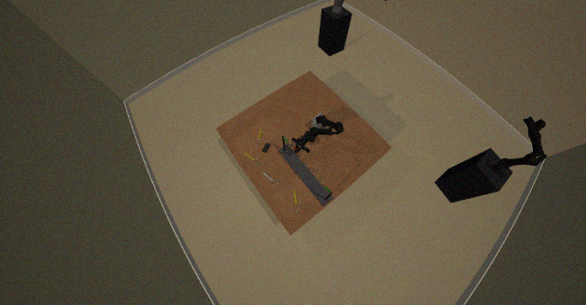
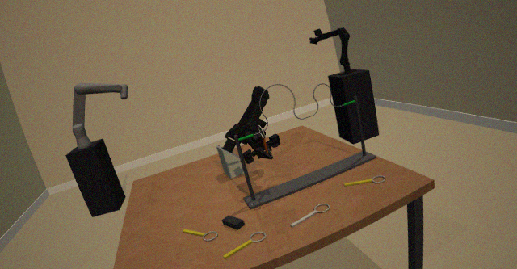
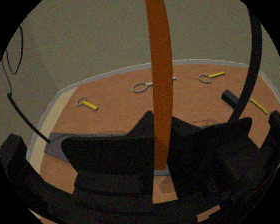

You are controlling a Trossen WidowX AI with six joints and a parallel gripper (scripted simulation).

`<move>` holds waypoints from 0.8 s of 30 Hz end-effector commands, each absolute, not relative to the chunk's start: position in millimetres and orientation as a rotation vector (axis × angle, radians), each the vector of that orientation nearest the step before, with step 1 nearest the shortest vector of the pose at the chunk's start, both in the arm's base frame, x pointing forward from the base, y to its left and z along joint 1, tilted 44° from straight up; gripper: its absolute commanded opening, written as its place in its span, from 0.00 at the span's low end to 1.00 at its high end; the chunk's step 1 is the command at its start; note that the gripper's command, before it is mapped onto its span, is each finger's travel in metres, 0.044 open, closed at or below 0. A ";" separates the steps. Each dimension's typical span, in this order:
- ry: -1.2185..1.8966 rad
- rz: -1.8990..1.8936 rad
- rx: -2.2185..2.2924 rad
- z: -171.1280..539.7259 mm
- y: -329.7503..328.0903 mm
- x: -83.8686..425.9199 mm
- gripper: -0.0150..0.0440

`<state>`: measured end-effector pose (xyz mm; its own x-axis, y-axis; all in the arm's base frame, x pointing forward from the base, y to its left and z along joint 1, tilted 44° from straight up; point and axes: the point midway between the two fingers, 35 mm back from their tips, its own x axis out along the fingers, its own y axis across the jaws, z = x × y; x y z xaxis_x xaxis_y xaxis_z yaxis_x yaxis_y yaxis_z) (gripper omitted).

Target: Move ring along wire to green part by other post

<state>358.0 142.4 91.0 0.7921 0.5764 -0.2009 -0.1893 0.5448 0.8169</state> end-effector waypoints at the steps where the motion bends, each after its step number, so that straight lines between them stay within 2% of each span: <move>1: 0.495 0.464 0.837 80.2 134.9 358.8 0.00; 24: 0.495 0.452 0.756 57.0 111.9 362.2 0.00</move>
<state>362.0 115.2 61.7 0.7942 0.5525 -0.2528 -0.2097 0.6398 0.7394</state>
